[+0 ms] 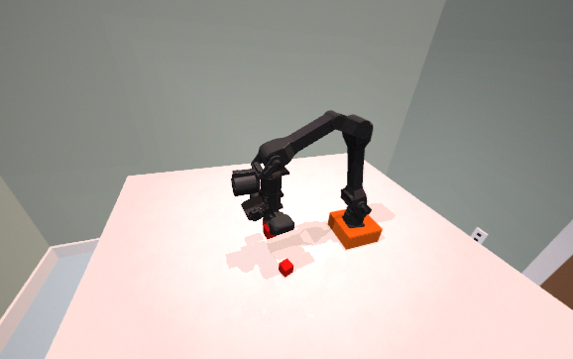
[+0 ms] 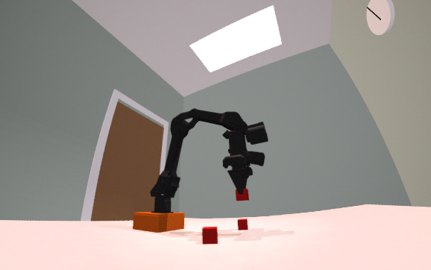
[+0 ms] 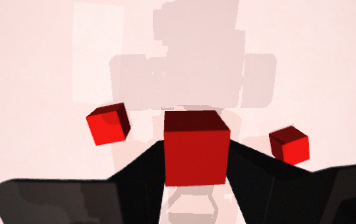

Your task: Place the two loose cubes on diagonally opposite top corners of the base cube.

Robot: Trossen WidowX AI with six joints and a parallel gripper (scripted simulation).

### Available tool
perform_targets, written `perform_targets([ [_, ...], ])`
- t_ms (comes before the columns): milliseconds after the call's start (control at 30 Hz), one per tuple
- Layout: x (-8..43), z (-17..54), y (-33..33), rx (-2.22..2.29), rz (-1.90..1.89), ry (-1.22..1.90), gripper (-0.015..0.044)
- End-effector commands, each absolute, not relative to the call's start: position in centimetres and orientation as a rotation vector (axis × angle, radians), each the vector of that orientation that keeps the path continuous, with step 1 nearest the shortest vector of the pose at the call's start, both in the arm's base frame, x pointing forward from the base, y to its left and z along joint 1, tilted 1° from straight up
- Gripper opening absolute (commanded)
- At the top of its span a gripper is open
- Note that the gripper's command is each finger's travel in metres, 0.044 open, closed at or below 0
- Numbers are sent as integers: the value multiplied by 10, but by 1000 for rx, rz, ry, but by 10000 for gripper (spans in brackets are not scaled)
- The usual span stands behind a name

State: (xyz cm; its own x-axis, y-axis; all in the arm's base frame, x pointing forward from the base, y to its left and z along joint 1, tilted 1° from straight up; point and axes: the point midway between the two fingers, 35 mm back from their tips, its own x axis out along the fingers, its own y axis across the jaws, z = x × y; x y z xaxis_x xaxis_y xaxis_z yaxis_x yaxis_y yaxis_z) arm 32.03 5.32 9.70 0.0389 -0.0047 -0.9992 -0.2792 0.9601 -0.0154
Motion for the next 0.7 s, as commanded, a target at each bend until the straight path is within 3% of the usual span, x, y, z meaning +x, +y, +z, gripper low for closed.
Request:
perform_targets([
  [0, 315, 94, 62, -180, 168, 1523, 105],
  [667, 281, 72, 111, 111, -105, 1531, 105],
])
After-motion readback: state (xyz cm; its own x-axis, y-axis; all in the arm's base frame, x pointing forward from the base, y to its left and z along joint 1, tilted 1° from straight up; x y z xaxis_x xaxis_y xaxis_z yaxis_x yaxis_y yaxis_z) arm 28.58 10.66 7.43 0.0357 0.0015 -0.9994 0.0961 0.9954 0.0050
